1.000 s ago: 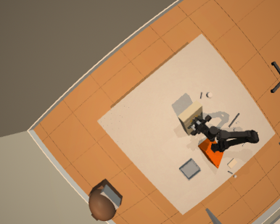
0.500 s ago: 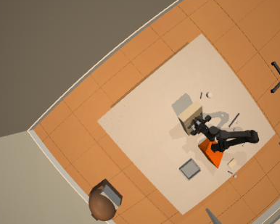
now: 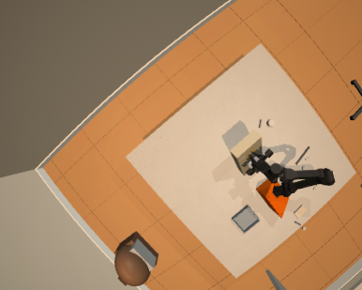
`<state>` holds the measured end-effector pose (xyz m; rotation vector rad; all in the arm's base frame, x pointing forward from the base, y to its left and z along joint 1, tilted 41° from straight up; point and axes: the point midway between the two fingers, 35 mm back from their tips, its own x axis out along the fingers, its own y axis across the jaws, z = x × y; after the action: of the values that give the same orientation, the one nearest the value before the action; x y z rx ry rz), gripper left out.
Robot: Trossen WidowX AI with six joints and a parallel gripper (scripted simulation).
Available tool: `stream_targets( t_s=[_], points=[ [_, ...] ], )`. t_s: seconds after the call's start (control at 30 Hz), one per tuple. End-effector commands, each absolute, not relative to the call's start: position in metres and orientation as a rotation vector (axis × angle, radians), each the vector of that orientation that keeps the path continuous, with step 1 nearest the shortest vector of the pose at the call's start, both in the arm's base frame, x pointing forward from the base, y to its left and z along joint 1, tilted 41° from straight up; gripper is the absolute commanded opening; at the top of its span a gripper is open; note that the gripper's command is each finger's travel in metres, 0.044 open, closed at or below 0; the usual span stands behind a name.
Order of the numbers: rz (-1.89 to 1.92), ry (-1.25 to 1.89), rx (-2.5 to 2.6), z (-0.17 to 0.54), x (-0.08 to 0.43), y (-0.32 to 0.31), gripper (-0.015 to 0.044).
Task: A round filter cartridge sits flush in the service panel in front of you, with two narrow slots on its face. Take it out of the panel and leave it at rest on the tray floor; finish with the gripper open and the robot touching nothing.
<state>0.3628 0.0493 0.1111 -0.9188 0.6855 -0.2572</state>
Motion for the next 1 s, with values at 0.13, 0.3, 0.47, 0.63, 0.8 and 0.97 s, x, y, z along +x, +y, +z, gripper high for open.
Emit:
stream_targets(
  t_s=[0.13, 0.3, 0.47, 0.63, 0.8, 0.97],
  points=[
    [-0.333, 0.643, -0.672, 0.1081, 0.3658, 0.0459, 0.0],
    [-0.384, 0.607, -0.507, 0.1078, 0.366, 0.0458, 0.0],
    [-0.433, 0.568, -0.341, 0.1078, 0.366, 0.0457, 0.0],
    [-0.479, 0.527, -0.174, 0.1078, 0.366, 0.0457, 0.0],
    [-0.522, 0.482, -0.007, 0.1078, 0.3659, 0.0458, 0.0],
    [-0.563, 0.435, 0.16, 0.1078, 0.3659, 0.0458, 0.0]
  ],
)
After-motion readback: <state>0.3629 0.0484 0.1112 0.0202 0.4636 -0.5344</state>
